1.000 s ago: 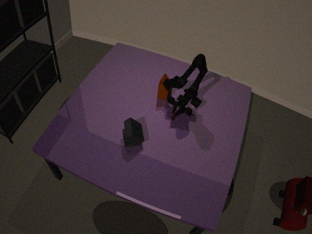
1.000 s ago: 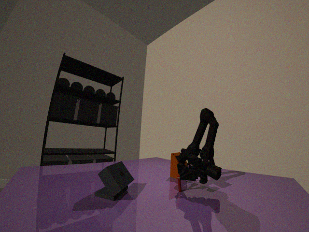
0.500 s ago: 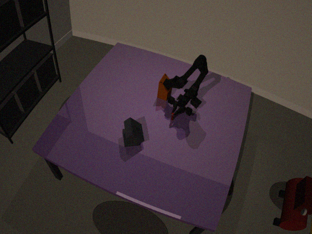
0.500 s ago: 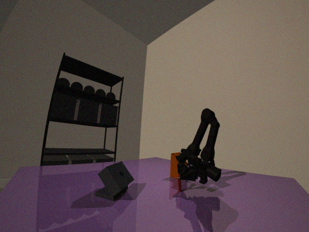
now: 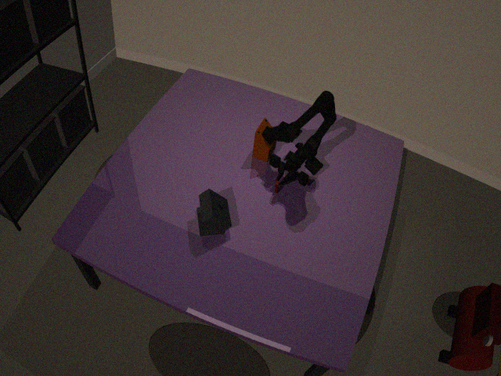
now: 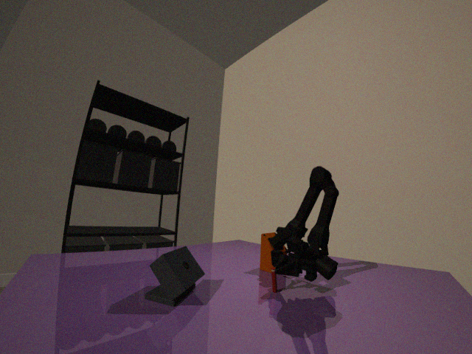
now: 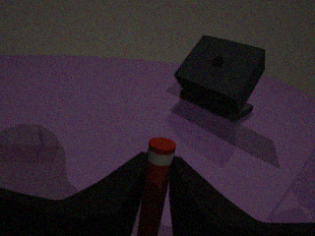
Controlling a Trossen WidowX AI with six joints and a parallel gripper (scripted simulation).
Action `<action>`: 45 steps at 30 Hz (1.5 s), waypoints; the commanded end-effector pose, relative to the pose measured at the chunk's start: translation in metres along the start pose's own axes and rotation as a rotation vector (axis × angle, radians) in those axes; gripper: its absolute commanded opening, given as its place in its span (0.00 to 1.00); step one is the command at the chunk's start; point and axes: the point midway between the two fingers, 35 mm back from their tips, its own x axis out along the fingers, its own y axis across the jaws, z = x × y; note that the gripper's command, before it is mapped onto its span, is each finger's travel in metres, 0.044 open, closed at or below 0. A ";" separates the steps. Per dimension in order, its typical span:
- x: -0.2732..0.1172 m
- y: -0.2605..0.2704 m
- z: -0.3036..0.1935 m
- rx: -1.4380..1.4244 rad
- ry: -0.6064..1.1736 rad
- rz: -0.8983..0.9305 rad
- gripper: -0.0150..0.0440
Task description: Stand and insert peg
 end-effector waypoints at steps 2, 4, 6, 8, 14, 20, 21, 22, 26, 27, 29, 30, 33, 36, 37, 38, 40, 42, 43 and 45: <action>-0.001 0.000 -0.002 0.000 -0.001 0.000 0.34; -0.001 0.000 -0.002 0.000 -0.004 0.001 0.34; -0.002 -0.001 -0.003 0.001 -0.007 0.001 0.34; -0.002 -0.001 -0.003 0.001 -0.011 0.002 0.34; -0.002 -0.001 -0.003 0.001 -0.021 0.004 0.34; -0.003 -0.002 -0.004 0.000 -0.030 0.006 0.34; -0.003 -0.002 -0.004 0.000 -0.032 0.007 0.34; -0.003 -0.002 -0.004 0.000 -0.034 0.007 0.34; -0.003 -0.003 -0.002 -0.001 -0.041 0.009 0.35; -0.003 -0.003 -0.002 -0.001 -0.042 0.010 0.39; -0.003 -0.003 -0.002 -0.001 -0.042 0.010 0.47; -0.003 -0.003 -0.002 -0.001 -0.042 0.010 0.47; -0.003 -0.003 -0.002 -0.001 -0.042 0.010 0.47; -0.003 -0.003 -0.002 -0.001 -0.042 0.010 0.47; -0.003 -0.003 -0.002 -0.001 -0.042 0.010 0.47; -0.003 -0.003 -0.002 -0.001 -0.042 0.010 0.47; -0.003 -0.003 -0.002 -0.001 -0.042 0.010 0.47; -0.003 -0.003 -0.002 -0.001 -0.042 0.010 0.47; -0.003 -0.003 -0.002 -0.001 -0.042 0.010 0.47; -0.003 -0.003 -0.002 -0.001 -0.042 0.010 0.47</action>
